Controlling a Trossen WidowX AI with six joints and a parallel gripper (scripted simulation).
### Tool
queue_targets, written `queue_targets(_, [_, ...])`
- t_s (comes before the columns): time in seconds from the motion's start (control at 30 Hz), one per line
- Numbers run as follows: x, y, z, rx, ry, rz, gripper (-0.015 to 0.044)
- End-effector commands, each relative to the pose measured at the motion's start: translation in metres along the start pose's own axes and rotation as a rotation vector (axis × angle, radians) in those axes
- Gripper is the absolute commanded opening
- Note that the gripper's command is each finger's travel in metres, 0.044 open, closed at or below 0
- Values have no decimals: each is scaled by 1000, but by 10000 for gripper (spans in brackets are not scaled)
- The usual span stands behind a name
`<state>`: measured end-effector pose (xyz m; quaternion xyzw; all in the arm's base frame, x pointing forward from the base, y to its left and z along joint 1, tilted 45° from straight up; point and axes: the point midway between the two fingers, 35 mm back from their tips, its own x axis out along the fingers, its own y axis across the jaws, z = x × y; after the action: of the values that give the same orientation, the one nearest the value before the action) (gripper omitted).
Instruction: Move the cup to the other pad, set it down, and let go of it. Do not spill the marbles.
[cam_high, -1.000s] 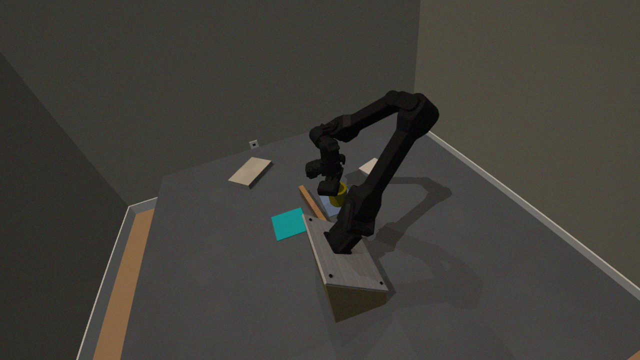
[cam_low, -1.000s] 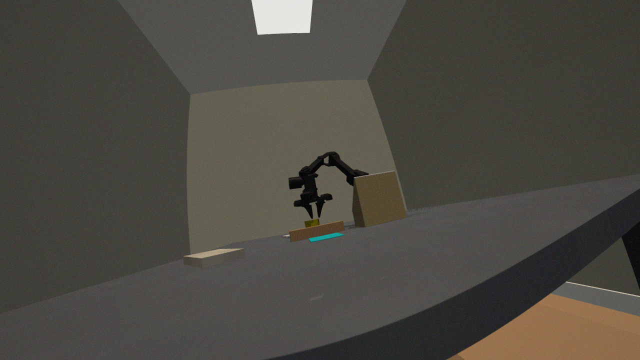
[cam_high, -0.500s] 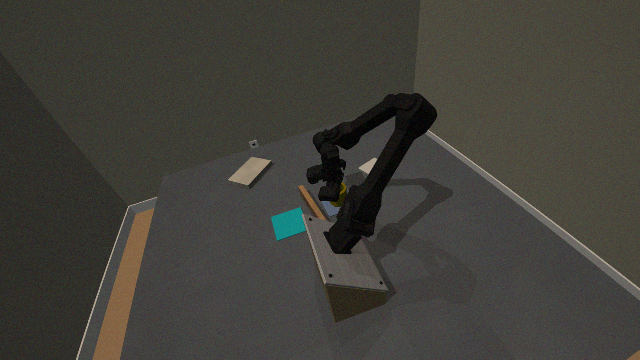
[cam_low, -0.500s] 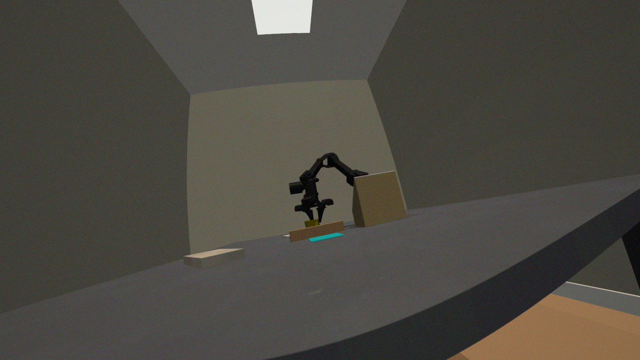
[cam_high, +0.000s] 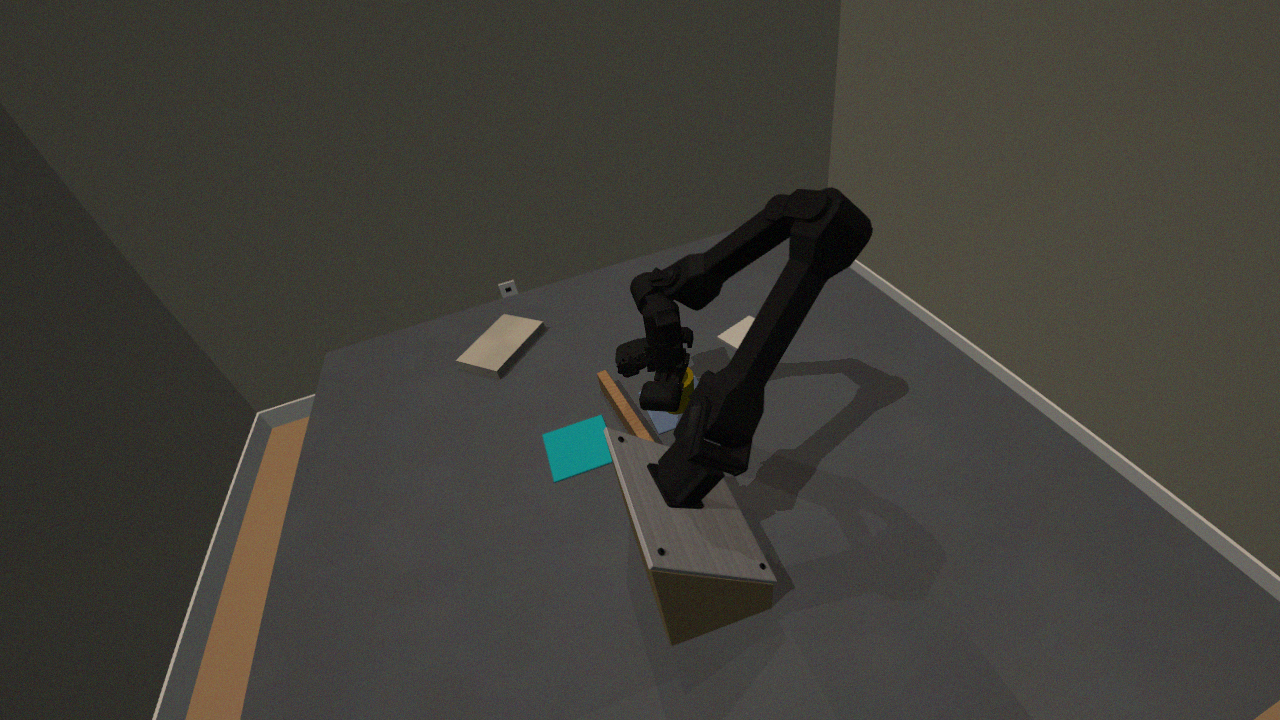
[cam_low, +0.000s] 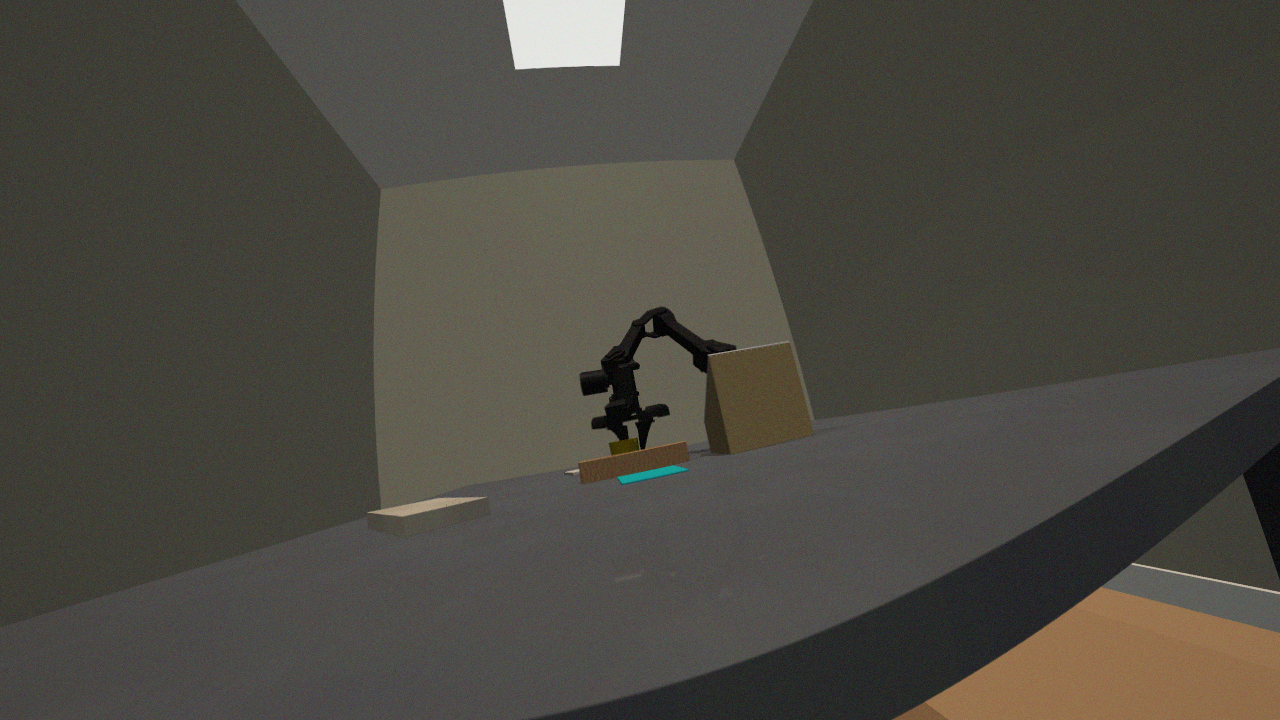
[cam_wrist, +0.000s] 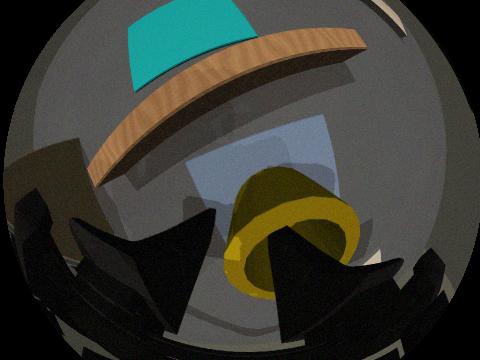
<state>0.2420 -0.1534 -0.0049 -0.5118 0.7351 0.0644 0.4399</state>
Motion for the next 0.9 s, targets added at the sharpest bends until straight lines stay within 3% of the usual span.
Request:
queue_targets(0.0, [2, 3, -1, -13, 8, 5, 167])
queue_targets(0.87, [0, 0, 0, -1, 0, 1, 0])
